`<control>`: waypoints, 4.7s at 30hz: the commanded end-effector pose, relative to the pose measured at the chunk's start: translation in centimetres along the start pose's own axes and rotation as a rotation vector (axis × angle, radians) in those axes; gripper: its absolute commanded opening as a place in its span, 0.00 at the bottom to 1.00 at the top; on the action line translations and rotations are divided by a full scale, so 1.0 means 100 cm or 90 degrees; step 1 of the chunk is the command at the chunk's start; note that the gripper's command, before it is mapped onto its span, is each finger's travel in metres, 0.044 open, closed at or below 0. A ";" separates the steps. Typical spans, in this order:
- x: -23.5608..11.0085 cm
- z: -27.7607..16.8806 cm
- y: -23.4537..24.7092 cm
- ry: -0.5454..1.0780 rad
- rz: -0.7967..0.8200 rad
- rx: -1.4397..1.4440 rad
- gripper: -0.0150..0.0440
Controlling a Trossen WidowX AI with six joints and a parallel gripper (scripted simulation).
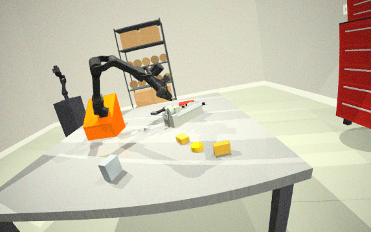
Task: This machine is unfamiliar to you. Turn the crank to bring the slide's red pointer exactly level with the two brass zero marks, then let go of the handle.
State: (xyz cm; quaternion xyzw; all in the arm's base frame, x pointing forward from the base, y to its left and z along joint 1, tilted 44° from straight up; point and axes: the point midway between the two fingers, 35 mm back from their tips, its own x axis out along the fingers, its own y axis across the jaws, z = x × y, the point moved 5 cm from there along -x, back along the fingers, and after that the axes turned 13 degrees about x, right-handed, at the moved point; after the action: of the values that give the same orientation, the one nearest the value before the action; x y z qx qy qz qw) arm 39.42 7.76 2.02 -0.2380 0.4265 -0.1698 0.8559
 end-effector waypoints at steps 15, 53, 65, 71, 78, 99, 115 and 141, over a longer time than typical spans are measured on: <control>-0.007 0.004 0.004 0.000 0.004 -0.003 1.00; -0.069 0.022 -0.148 -0.022 0.297 -0.381 1.00; -0.032 -0.003 -0.157 -0.022 0.295 -0.382 1.00; -0.030 -0.004 -0.157 -0.022 0.295 -0.382 1.00; -0.020 -0.010 -0.159 -0.021 0.295 -0.381 1.00; 0.007 -0.029 -0.165 -0.021 0.294 -0.382 1.00; 0.016 -0.037 -0.168 -0.021 0.294 -0.383 0.73; 0.018 -0.036 -0.170 -0.021 0.294 -0.383 0.25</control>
State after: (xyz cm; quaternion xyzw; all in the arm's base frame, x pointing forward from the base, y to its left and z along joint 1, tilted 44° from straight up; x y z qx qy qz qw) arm 35.90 -7.98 8.40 -0.3769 0.4863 0.1631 0.7713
